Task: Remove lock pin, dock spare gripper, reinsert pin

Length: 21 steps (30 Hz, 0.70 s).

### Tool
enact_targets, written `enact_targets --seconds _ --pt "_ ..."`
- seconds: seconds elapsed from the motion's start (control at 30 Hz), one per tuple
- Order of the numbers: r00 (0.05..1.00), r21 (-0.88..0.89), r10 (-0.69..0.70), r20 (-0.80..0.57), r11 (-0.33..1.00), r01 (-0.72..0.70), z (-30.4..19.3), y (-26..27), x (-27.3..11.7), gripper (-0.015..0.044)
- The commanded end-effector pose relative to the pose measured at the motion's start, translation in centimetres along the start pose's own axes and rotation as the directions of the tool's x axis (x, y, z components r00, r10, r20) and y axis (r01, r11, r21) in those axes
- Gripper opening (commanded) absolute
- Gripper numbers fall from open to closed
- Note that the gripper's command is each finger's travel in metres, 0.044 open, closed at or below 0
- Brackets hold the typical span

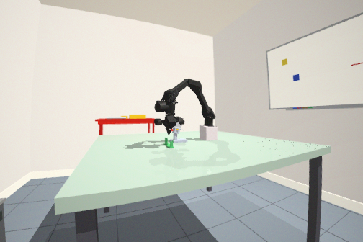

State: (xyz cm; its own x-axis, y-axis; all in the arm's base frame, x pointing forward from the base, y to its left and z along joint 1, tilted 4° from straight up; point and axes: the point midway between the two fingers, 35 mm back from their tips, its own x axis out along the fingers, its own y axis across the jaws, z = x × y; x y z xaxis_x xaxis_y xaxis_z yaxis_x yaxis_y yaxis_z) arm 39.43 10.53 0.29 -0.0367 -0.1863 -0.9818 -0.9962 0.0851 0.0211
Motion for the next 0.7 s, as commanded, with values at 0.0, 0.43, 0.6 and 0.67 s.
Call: enact_targets --seconds 0.0,0.43,0.6,0.67 --pt "1.000 0.003 0.001 0.000 1.000 -0.001 -0.1 0.5 -0.2 0.0000" --pt "1.000 -0.015 -0.001 0.000 1.000 0.001 -0.4 3.7 -1.0 0.0000" --pt "1.000 -0.022 -0.002 0.000 1.000 0.002 -0.6 5.0 -1.3 0.0000" --pt "1.000 -0.024 -0.002 0.000 1.000 0.002 -0.6 5.5 -1.4 0.0000"
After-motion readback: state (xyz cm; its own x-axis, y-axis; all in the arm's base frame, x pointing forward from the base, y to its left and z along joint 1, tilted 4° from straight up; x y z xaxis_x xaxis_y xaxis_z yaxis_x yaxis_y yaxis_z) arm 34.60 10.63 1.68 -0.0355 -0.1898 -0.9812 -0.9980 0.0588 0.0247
